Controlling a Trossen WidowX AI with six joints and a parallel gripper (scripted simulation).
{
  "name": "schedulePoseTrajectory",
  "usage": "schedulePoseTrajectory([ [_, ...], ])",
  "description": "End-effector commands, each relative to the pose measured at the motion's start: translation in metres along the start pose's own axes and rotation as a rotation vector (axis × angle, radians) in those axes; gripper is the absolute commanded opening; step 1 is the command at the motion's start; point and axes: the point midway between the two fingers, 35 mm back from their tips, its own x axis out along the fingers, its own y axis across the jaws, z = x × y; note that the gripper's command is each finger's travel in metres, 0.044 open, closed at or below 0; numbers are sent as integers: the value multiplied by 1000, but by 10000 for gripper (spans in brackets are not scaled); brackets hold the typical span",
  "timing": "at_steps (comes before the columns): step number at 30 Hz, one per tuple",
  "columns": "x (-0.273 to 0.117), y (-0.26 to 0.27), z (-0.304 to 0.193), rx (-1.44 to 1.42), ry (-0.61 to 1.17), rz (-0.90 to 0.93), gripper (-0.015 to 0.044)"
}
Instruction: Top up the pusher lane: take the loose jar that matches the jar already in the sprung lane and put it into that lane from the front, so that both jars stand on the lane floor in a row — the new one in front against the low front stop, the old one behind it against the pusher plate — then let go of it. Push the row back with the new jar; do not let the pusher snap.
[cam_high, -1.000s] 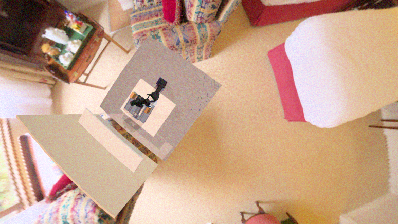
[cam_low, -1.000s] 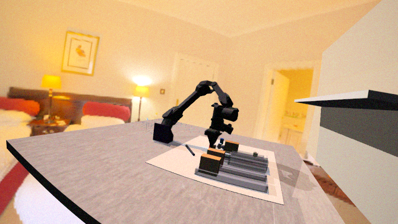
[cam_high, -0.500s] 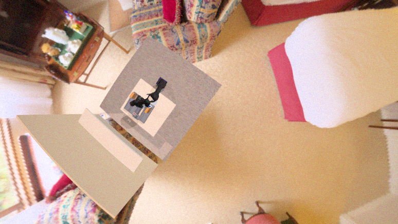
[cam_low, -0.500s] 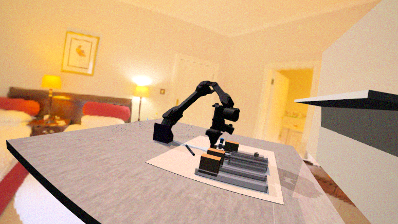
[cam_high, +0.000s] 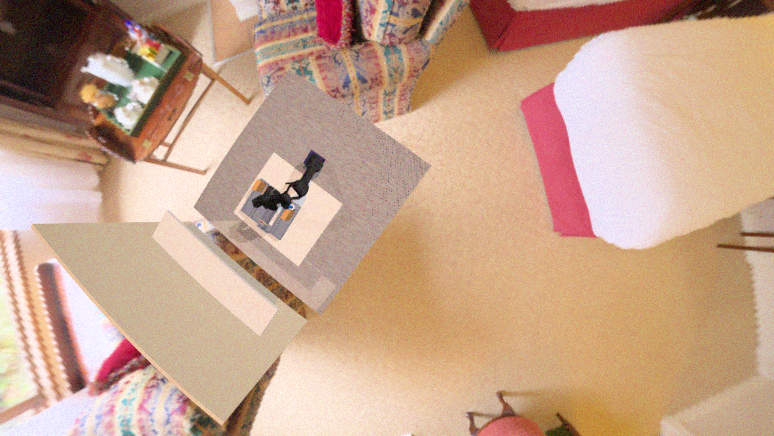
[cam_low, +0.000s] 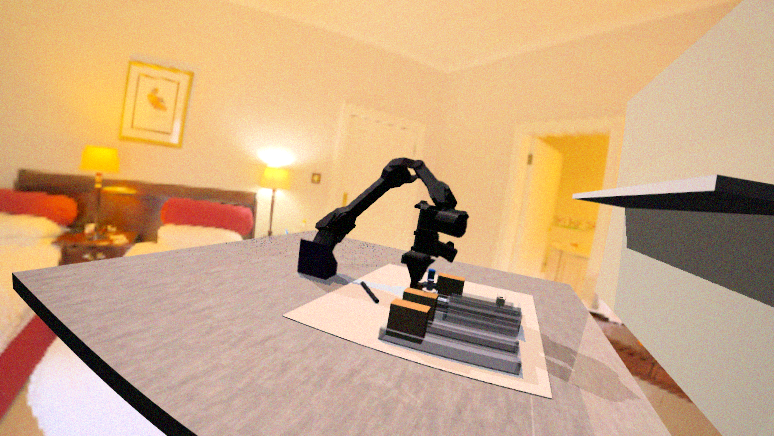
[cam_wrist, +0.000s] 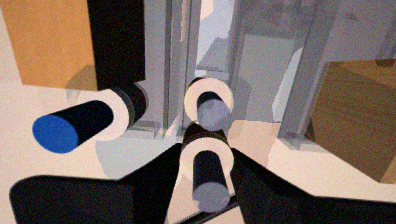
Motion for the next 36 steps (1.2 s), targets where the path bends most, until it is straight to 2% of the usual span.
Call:
schedulePoseTrajectory([
  [1, -4, 1, 9, -13, -27, 3, 0],
  [36, -8, 3, 21, -13, -28, 4, 0],
])
